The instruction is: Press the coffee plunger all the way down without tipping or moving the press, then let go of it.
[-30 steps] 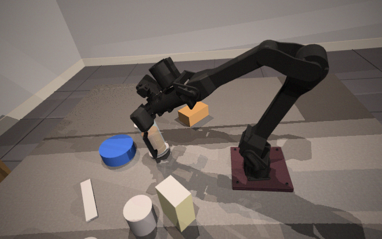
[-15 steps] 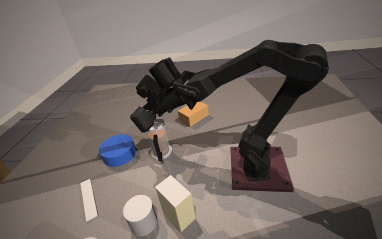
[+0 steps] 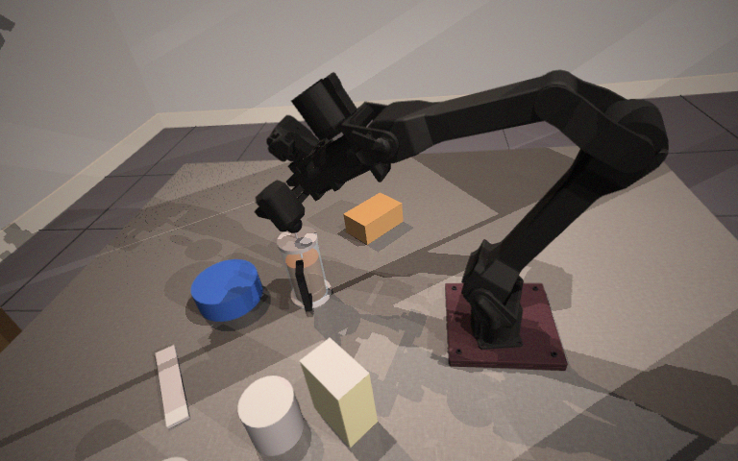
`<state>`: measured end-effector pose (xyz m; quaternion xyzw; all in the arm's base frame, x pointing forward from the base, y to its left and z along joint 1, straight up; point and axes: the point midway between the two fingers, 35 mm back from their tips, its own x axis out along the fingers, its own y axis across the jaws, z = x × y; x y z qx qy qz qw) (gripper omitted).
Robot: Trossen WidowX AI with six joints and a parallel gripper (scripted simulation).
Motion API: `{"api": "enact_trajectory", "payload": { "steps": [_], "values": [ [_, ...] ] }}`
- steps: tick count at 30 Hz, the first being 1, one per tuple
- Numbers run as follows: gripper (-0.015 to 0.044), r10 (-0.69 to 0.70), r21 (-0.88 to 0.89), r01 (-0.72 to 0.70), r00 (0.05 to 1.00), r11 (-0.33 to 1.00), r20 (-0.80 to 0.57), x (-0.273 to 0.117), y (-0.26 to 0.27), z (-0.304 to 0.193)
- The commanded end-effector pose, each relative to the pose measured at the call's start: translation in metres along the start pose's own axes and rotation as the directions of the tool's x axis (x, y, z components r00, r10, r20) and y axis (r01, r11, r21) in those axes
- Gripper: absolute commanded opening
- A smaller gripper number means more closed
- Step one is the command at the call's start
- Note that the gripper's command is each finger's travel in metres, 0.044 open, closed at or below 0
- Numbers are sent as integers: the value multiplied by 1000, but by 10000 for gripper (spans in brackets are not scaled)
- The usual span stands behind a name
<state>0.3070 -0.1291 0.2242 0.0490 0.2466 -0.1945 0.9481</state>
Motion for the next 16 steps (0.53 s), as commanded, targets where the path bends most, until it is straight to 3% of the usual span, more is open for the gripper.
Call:
{"api": "enact_trajectory", "payload": {
  "steps": [1, 16],
  "values": [
    [440, 3, 0, -3, 1000, 1000, 8, -34, -1, 18],
    [440, 3, 0, -3, 1000, 1000, 8, -31, -1, 15]
  ]
}}
